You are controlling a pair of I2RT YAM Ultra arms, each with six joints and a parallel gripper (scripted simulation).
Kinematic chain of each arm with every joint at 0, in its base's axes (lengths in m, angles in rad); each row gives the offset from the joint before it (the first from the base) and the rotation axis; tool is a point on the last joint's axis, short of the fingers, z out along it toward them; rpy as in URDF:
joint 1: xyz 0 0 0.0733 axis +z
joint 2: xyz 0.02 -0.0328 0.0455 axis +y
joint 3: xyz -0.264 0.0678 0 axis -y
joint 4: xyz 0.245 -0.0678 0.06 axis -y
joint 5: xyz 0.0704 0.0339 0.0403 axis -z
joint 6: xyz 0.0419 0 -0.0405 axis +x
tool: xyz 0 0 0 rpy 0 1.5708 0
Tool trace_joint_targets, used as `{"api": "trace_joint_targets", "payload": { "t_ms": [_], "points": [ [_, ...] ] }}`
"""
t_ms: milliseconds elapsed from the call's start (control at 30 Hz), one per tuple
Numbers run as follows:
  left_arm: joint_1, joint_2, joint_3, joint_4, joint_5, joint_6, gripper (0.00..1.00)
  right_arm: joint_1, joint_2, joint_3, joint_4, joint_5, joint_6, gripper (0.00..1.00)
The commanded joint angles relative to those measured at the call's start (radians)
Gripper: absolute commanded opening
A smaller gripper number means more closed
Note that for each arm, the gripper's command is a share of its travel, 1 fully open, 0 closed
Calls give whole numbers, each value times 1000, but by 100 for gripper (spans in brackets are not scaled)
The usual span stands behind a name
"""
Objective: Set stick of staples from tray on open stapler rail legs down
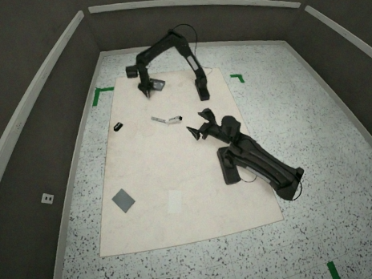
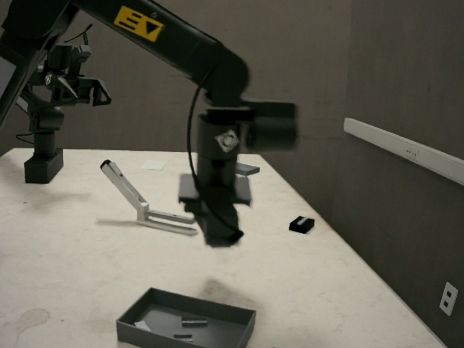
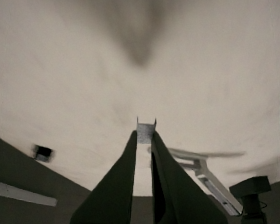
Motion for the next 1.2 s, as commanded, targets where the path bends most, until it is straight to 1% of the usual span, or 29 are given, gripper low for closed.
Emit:
{"api": "trace_joint_targets", "payload": {
  "t_ms": [0,200,333,467,567,800,867,1033,1167],
  "points": [
    [13,-37,-12,-61,-1,-3,100,98,-74,-78,80,2,173,5],
    [13,-49,-11,-71,-1,-3,100,226,-133,-174,147,17,275,5],
    [13,-52,-11,-75,-1,-3,100,239,-144,-191,157,23,286,5],
    [13,-54,-11,-77,-1,-3,100,253,-148,-199,136,13,245,5],
    [13,-55,-11,-78,-1,-3,100,246,-134,-170,95,5,148,5],
    [13,-56,-11,-79,-1,-3,100,231,-72,-89,-10,-14,-206,5],
    [13,-56,-11,-79,-1,-3,100,231,-72,-89,-10,-14,-206,5],
    [13,-56,-11,-79,-1,-3,100,238,-16,-4,-106,9,-459,5],
    [8,-53,0,-73,0,-1,100,248,25,59,-168,25,-621,5]
  ]
}}
